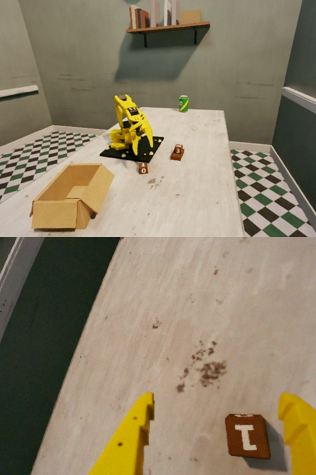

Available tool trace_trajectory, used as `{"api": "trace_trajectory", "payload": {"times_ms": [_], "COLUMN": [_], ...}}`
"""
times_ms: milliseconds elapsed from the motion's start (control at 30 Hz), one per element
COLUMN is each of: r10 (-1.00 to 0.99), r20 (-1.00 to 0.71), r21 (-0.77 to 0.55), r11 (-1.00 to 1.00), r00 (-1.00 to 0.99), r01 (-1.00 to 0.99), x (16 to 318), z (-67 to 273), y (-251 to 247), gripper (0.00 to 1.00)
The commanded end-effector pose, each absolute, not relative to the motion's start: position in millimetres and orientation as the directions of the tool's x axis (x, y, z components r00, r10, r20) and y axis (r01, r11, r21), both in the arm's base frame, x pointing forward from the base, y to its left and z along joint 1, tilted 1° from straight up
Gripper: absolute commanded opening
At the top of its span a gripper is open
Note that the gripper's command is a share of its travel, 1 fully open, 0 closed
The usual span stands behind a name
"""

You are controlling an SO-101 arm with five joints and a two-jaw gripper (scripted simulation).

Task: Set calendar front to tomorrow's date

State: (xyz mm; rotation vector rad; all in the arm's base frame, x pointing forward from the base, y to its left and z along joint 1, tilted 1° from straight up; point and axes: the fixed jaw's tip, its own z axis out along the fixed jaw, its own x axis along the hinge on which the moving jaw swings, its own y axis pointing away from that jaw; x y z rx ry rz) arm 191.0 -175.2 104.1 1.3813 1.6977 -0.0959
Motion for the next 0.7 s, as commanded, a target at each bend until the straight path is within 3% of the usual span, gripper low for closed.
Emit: {"api": "trace_trajectory", "payload": {"times_ms": [0,667], "r10": [0.81,0.887], "r20": [-0.58,-0.396], "r21": [0.367,0.224], "r11": [0.361,0.345], "r00": [-0.092,-0.239], "r01": [0.857,0.911], "x": [189,180], "z": [96,70], "y": [-171,-162], "gripper": [0.35,0.35]}}
